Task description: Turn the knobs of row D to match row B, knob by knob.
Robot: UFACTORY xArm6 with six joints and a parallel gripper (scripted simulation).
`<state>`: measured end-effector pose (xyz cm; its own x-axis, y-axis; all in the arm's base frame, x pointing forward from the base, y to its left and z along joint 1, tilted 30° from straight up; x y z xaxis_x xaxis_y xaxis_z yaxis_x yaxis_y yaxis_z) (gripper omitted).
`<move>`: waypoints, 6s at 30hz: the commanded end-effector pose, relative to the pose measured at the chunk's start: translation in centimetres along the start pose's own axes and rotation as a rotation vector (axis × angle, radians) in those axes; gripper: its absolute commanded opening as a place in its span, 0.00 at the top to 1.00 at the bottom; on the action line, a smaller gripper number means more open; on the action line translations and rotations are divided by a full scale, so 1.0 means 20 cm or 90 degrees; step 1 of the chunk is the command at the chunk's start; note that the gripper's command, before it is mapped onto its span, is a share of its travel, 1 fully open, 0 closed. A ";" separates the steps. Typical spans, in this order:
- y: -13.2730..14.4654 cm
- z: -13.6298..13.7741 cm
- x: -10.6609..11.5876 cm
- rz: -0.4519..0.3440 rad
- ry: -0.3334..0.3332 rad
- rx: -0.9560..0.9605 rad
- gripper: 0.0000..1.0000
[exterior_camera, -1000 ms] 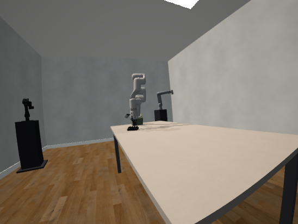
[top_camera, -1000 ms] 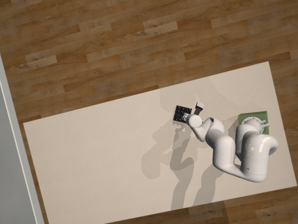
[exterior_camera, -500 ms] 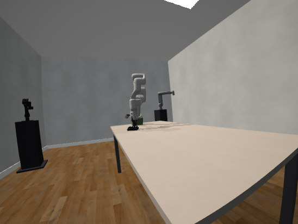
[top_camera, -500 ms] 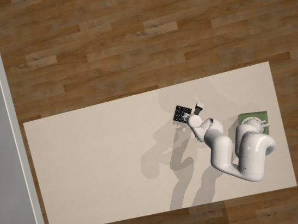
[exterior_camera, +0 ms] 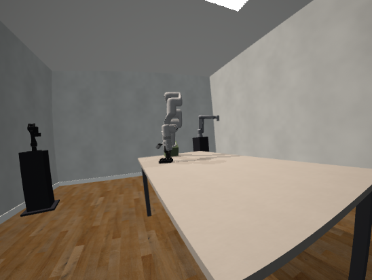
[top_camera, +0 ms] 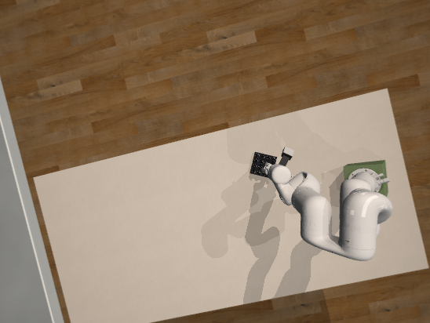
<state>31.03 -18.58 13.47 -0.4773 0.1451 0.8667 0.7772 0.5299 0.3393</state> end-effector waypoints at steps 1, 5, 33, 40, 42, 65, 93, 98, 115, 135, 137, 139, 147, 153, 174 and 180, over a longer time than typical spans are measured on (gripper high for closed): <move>0.00 0.00 0.00 -0.001 -0.002 0.000 0.81; 0.00 0.00 0.00 -0.001 -0.002 0.000 0.81; 0.00 0.00 0.00 -0.001 -0.002 0.000 0.81; 0.00 0.00 0.00 -0.001 -0.002 0.000 0.92; 0.00 0.00 0.00 -0.001 -0.002 0.000 0.92; 0.00 0.00 0.00 -0.001 -0.002 0.000 0.92; 0.00 0.00 0.00 -0.002 -0.001 -0.168 0.92; 0.00 0.00 0.00 -0.002 -0.001 -0.215 0.92; 0.00 0.00 0.00 -0.002 -0.001 -0.468 0.92; 0.00 0.00 0.00 -0.002 -0.001 -0.652 0.92; 0.00 0.00 0.00 -0.002 -0.001 -0.659 0.92; 0.00 0.00 0.00 -0.002 -0.001 -0.663 0.92; 0.00 0.00 0.00 -0.002 -0.001 -0.667 0.92; 0.00 0.00 0.00 -0.002 -0.001 -0.667 0.92; 0.00 0.00 0.00 -0.002 -0.001 -0.667 0.81; 0.00 0.00 0.00 -0.002 -0.001 -0.667 0.81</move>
<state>31.03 -18.59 13.44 -0.4785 0.1448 0.8660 0.7432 -0.4584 0.4873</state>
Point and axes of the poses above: the point where the finger pads meet when closed, its own x axis back along the fingers, its own z axis across the jaws, y = z × x, the point moved 3 cm from there along x, back along the fingers, and after that the axes turned 8 degrees about -x, right-handed, at the moved point
